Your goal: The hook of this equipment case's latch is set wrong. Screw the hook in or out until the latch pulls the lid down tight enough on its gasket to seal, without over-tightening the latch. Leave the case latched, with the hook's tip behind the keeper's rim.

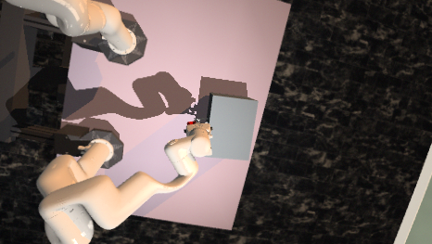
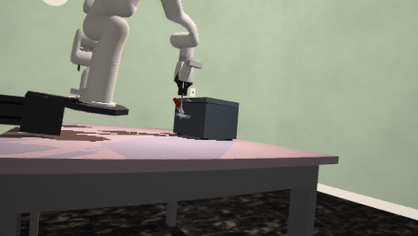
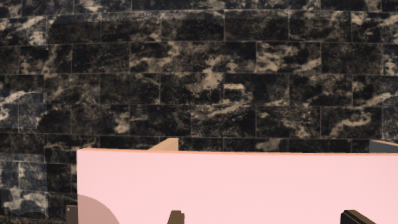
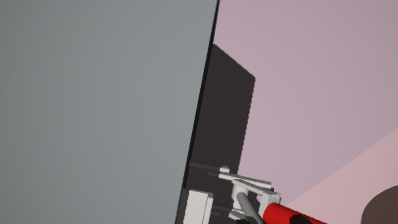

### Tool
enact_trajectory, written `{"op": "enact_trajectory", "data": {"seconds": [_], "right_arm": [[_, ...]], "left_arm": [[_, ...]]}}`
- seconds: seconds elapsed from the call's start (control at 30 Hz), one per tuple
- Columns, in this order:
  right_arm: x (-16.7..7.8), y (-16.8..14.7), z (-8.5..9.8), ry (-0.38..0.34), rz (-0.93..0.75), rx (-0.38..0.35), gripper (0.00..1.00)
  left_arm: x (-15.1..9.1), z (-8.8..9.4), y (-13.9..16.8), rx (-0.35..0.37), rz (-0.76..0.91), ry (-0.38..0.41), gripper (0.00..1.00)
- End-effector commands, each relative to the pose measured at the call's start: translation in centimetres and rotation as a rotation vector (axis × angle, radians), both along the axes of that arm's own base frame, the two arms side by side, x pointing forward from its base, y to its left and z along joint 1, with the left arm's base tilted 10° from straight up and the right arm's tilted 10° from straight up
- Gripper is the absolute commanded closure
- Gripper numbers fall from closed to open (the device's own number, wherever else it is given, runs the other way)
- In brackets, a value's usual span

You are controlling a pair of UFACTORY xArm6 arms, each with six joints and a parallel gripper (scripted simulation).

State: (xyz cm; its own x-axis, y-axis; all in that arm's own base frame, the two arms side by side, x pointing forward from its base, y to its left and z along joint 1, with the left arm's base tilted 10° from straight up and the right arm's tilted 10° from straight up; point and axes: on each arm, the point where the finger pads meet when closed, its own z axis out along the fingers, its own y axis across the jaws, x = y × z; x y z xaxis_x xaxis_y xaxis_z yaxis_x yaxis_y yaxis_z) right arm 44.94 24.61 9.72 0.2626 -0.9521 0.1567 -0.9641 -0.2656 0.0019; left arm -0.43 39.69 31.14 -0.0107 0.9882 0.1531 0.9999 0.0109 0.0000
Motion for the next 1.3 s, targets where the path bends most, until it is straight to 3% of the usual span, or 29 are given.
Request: {"op": "enact_trajectory", "data": {"seconds": [0.0, 0.67, 1.27], "right_arm": [[0.08, 0.1, 0.15, -0.035, -0.163, 0.001, 0.76], [0.08, 0.1, 0.13, -0.127, -0.752, 0.028, 0.76], [0.08, 0.1, 0.13, -0.188, -1.145, 0.046, 0.76]], "left_arm": [[0.0, 0.18, 0.07, 0.004, 0.0, 0.0, 0.0], [0.0, 0.18, 0.07, 0.004, 0.0, 0.0, 0.0], [0.0, 0.18, 0.07, 0.004, 0.0, 0.0, 0.0]]}}
